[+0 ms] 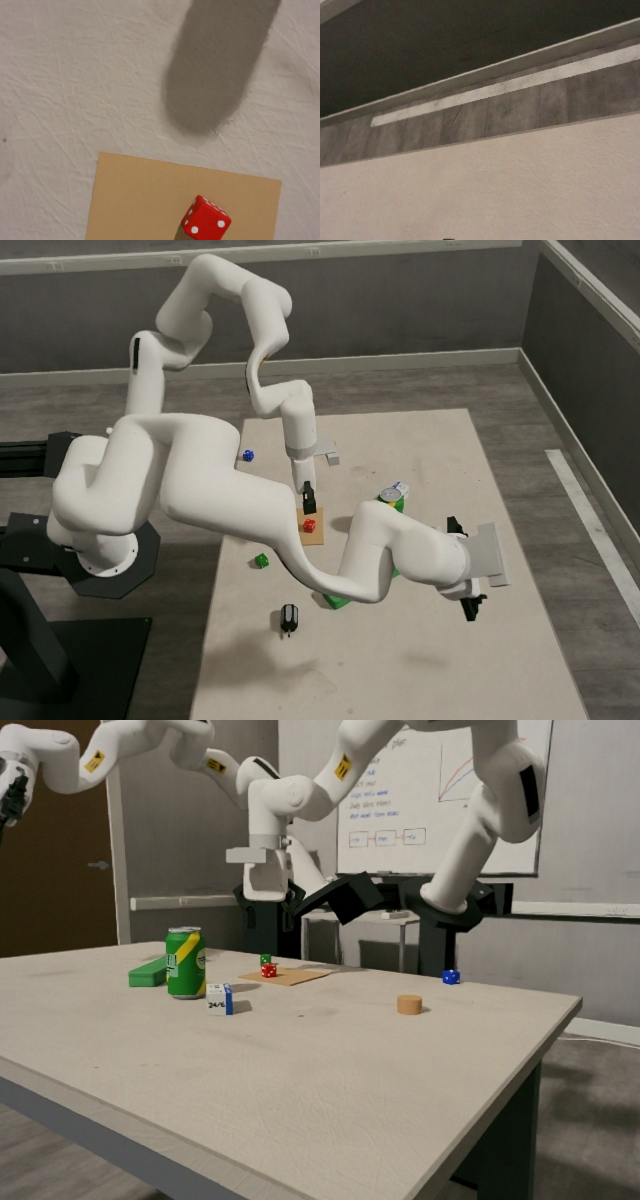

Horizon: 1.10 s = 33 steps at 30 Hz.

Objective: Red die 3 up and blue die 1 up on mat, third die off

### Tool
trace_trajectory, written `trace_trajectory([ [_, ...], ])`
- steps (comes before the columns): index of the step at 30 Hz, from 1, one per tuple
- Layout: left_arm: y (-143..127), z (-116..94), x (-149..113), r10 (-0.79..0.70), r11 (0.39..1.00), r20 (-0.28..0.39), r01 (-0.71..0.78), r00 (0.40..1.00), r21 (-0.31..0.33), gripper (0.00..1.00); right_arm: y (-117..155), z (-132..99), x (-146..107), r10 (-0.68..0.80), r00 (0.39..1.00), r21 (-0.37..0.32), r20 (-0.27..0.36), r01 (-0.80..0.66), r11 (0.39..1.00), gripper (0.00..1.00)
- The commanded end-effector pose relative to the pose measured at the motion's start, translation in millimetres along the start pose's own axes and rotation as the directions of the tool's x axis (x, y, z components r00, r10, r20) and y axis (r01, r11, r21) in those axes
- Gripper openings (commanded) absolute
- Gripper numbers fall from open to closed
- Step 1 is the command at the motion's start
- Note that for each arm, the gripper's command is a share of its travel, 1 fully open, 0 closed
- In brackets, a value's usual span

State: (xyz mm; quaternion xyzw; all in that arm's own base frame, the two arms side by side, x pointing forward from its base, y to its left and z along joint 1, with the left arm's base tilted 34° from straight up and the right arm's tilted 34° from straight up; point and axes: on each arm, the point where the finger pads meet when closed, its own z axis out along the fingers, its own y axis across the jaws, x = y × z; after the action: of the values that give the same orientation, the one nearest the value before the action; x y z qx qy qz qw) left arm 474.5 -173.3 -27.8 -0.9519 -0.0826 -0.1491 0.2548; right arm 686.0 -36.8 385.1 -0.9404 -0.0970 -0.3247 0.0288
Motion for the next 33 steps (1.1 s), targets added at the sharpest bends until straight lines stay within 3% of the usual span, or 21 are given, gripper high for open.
trace_trajectory([
  [1, 0.8, -1.2, 1.1, 0.107, 0.994, 0.01, -0.107, 0.994, -0.003, 1.0, -0.7, -2.3, 2.2, -0.002, 1.0, -0.001, -0.005, 0.002, 1.0, 1.0],
  [3, 0.7, -0.8, 1.1, 0.226, 0.974, 0.01, -0.226, 0.974, -0.005, 1.0, -0.7, -2.3, 2.2, -0.002, 1.0, -0.001, -0.005, 0.002, 1.0, 1.0],
  [7, 0.7, -0.5, 1.1, 0.314, 0.949, 0.009, -0.314, 0.949, -0.006, 1.0, -0.7, -2.3, 2.2, -0.002, 1.0, -0.001, -0.005, 0.002, 1.0, 1.0],
  [13, 0.7, 0.2, 1.1, 0.51, 0.86, 0.008, -0.51, 0.86, -0.007, 1.0, -0.7, -2.3, 2.2, -0.002, 1.0, -0.001, -0.005, 0.002, 1.0, 1.0],
  [16, 0.6, 0.5, 1.1, 0.59, 0.807, 0.007, -0.59, 0.807, -0.008, 1.0, -0.7, -2.3, 2.2, -0.002, 1.0, -0.001, -0.005, 0.002, 1.0, 1.0],
  [19, 0.6, 0.6, 1.1, 0.609, 0.793, 0.007, -0.609, 0.793, -0.008, 1.0, -0.7, -2.3, 2.2, -0.002, 1.0, -0.001, -0.005, 0.002, 1.0, 1.0],
  [20, 0.6, 0.8, 1.0, 0.674, 0.739, 0.006, -0.674, 0.739, -0.009, 1.0, -0.7, -2.3, 2.2, -0.002, 1.0, -0.001, -0.005, 0.002, 1.0, 1.0],
  [26, 0.6, 1.3, 1.0, 0.786, 0.618, 0.005, -0.786, 0.618, -0.01, 1.0, -0.7, -2.3, 2.2, -0.002, 1.0, -0.001, -0.005, 0.002, 1.0, 1.0],
  [33, 0.5, 2.1, 1.0, 0.911, 0.413, 0.002, -0.911, 0.413, -0.011, 1.0, -0.7, -2.3, 2.2, -0.002, 1.0, -0.001, -0.005, 0.002, 1.0, 1.0],
])
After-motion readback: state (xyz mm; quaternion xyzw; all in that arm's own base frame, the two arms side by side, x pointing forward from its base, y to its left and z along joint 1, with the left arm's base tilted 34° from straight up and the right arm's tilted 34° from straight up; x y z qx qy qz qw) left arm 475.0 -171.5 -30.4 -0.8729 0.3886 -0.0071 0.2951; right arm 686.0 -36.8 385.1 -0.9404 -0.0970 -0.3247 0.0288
